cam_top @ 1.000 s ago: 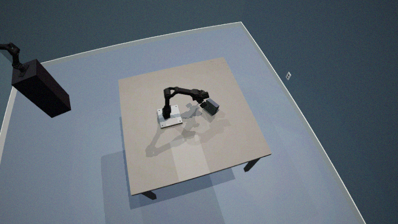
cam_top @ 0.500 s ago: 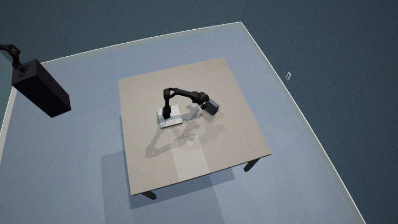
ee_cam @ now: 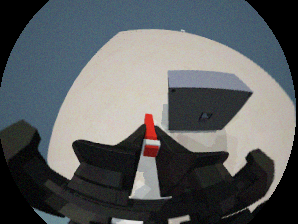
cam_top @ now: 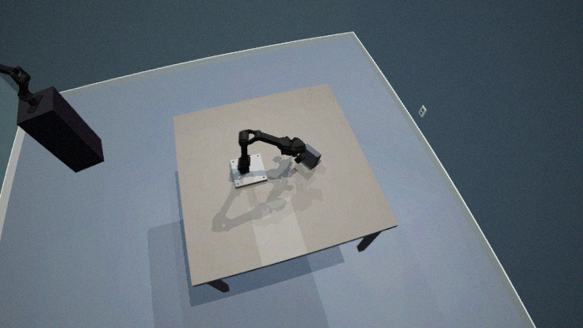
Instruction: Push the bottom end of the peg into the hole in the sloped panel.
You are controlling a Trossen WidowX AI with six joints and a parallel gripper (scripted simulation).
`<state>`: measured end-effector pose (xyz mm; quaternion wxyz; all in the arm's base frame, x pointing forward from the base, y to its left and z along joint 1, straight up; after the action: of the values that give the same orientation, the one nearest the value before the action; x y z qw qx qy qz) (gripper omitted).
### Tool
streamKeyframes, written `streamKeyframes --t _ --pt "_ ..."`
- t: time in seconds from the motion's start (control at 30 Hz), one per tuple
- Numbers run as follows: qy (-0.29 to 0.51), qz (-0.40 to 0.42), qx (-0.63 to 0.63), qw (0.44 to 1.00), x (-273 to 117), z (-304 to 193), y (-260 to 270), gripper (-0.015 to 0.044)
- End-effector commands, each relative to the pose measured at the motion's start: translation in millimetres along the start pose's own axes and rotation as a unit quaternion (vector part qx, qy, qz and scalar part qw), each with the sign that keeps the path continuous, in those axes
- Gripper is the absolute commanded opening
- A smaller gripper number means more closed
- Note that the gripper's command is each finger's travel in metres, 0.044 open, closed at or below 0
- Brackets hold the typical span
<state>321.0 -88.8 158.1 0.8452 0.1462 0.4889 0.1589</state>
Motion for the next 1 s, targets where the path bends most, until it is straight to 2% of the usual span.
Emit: streamKeyframes --t 0.0,0.97 --pt "-0.007 0.005 -0.003 1.0 -0.9 -5.1 -5.0 0.0" --pt "-0.081 0.011 -0.034 0.996 -19.8 -20.2 -34.6 0.0"
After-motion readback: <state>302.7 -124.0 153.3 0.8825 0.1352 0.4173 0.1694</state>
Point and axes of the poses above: the point midway between the two fingers, 35 mm back from their tips, its own x axis out along the fingers, its own y axis across the jaws, z = x × y, the point moved 6 cm from there along -x, back along the fingers, and after that the axes turned 9 degrees about x, right-handed, at the moved point
